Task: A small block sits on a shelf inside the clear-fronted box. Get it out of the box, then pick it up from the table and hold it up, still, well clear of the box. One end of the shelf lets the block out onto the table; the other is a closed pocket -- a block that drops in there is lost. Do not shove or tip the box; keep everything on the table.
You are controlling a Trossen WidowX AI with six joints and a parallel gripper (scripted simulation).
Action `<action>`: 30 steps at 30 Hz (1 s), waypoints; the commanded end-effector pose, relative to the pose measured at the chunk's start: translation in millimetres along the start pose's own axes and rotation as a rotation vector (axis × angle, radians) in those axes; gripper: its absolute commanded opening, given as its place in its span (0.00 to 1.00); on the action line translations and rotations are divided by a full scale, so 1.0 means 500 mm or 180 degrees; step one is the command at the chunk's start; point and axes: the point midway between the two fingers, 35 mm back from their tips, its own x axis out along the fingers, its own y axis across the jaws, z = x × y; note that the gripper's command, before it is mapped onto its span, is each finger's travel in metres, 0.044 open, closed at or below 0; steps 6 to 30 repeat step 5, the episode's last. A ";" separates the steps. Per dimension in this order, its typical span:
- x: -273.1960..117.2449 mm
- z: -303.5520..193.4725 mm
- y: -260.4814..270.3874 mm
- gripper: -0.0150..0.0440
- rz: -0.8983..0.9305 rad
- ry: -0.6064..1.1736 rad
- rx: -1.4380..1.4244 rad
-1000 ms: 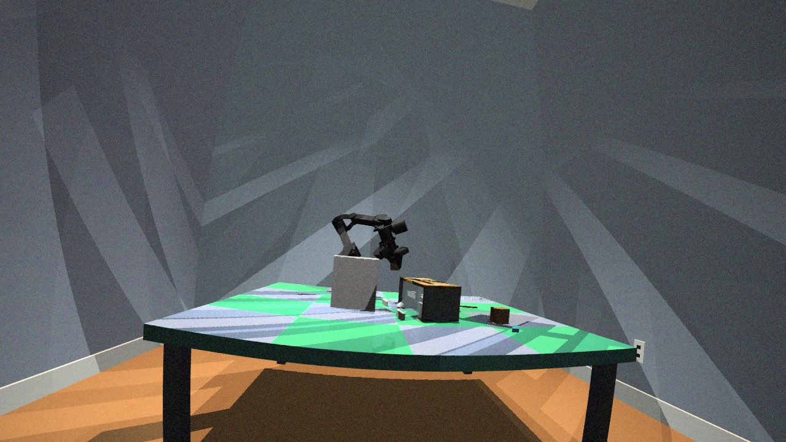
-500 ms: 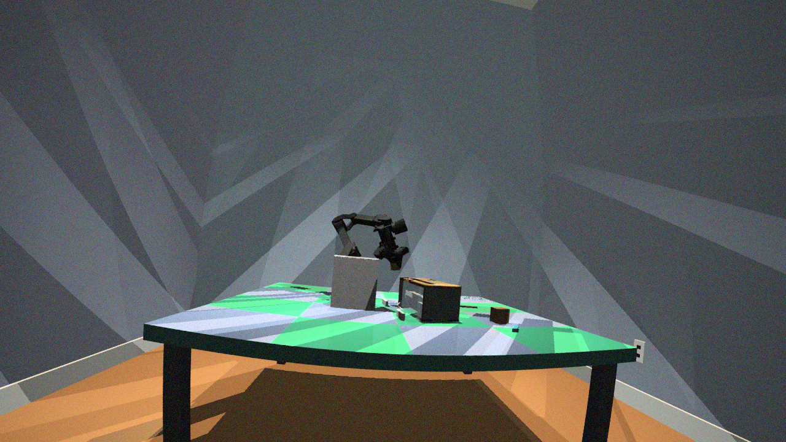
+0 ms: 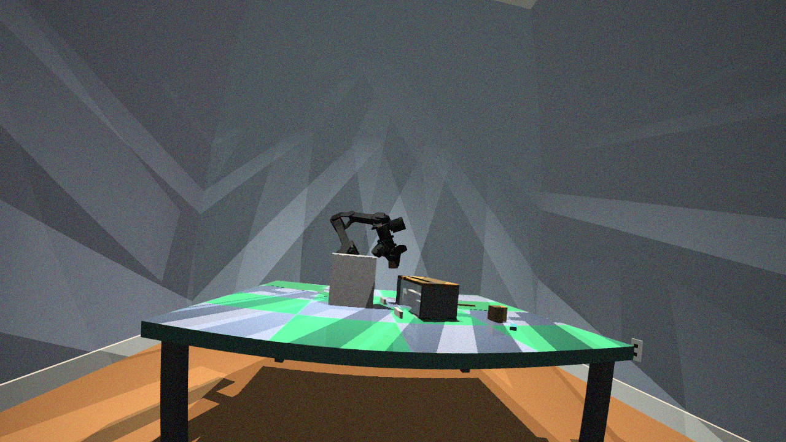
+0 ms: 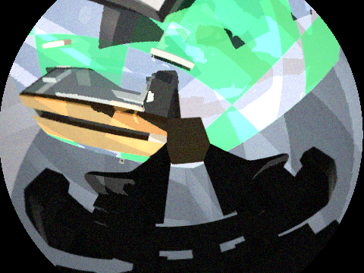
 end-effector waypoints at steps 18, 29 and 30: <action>0.000 -0.001 -0.001 0.25 -0.0014 0.0011 0.0016; 0.000 -0.001 -0.001 0.25 -0.0014 0.0011 0.0016; 0.000 -0.001 -0.001 0.25 -0.0014 0.0011 0.0016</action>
